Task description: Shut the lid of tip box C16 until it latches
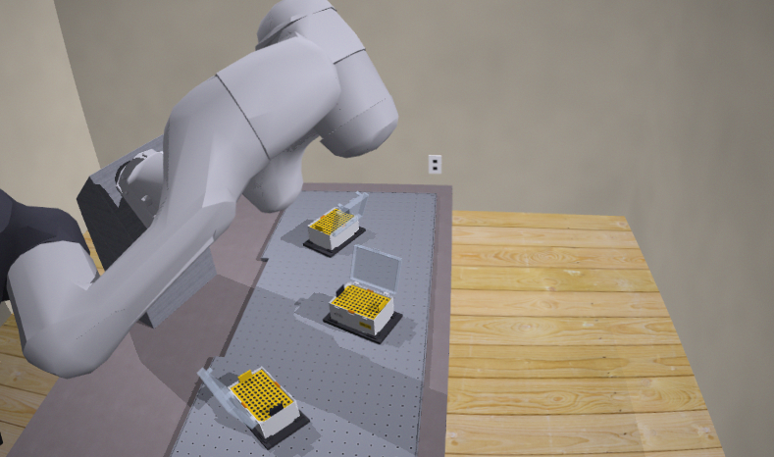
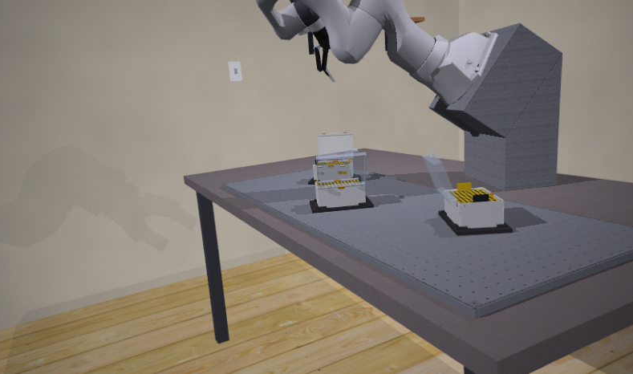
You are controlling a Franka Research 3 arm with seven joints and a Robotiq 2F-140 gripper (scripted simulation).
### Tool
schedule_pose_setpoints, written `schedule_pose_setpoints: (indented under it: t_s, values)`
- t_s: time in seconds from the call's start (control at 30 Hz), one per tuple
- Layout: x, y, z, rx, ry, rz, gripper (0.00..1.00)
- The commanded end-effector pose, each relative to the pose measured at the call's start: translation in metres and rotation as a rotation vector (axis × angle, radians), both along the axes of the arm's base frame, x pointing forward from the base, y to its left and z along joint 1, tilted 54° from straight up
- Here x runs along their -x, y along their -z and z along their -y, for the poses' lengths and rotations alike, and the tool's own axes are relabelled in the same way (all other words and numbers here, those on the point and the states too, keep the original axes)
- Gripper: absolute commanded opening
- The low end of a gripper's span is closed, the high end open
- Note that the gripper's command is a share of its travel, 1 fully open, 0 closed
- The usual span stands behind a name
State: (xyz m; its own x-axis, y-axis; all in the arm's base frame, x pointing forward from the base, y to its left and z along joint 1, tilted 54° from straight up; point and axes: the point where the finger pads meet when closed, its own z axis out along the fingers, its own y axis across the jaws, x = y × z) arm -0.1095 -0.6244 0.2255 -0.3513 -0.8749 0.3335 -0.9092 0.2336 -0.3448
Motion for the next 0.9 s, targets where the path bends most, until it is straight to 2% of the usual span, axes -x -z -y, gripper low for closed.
schedule_pose_setpoints:
  t_s: [0.0, 0.53, 0.6, 0.87]
  values:
    - [0.0, 0.0, 0.0, 0.0, 0.0, 0.0, 1.0]
    - [0.0, 0.0, 0.0, 0.0, 0.0, 0.0, 1.0]
    - [-0.009, -0.004, 0.002, 0.016, -0.059, 0.015, 1.0]
    - [-0.045, -0.021, 0.008, 0.016, -0.059, 0.015, 1.0]
